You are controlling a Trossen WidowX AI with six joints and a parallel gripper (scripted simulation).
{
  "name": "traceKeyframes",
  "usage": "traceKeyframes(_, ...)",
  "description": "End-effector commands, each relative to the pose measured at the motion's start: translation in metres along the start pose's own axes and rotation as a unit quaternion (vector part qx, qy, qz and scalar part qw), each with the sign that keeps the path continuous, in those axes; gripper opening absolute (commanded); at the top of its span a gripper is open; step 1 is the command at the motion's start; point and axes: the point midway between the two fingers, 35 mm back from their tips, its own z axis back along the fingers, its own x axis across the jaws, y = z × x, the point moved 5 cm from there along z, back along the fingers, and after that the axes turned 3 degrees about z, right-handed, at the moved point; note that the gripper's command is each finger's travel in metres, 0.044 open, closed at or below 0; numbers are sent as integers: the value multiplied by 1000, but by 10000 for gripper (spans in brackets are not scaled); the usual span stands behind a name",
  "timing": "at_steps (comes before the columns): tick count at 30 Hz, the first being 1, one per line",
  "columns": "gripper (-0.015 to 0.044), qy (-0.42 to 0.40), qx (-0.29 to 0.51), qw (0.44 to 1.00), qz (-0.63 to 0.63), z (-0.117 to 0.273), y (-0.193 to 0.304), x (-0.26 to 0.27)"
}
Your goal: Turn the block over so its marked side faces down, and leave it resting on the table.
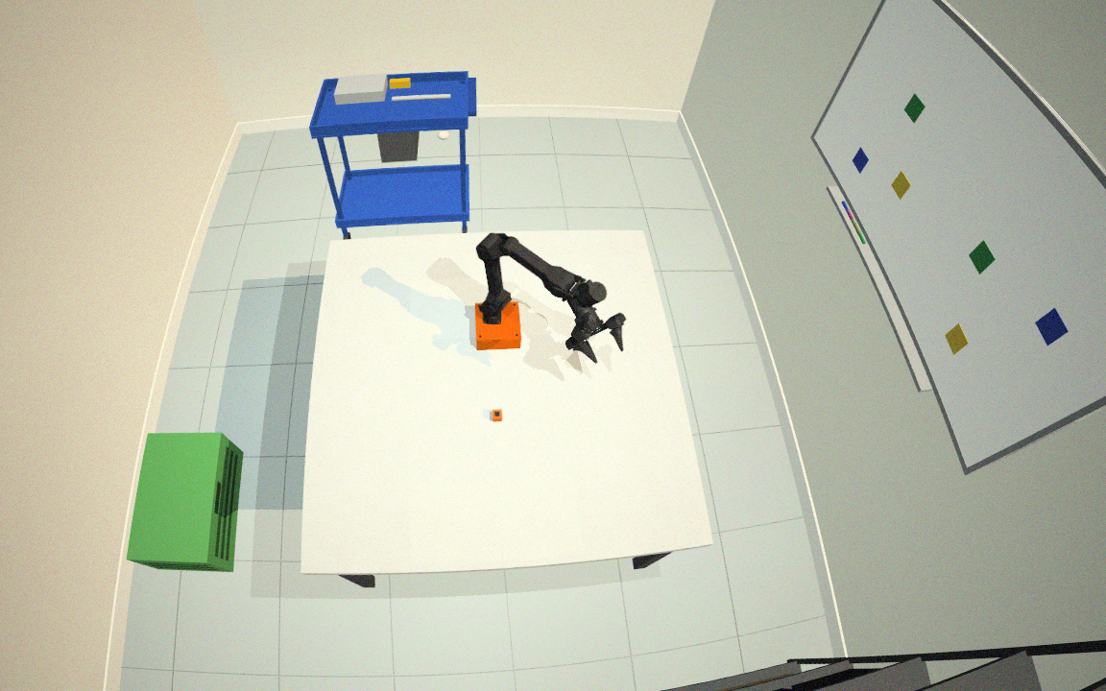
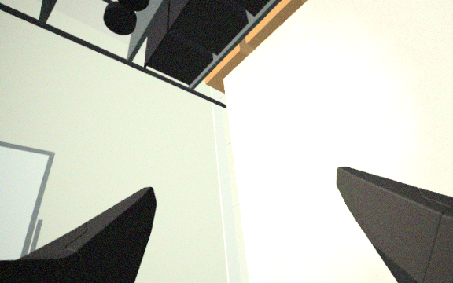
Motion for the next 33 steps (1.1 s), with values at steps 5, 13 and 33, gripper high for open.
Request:
traceKeyframes(5, 440, 174, 56, 976, 121, -51, -46, -99)
traceKeyframes(13, 440, 301, 183, 918, 182, -58, -82, -211)
traceKeyframes(33, 440, 339, 389, 838, 176, -39, -84, -358)
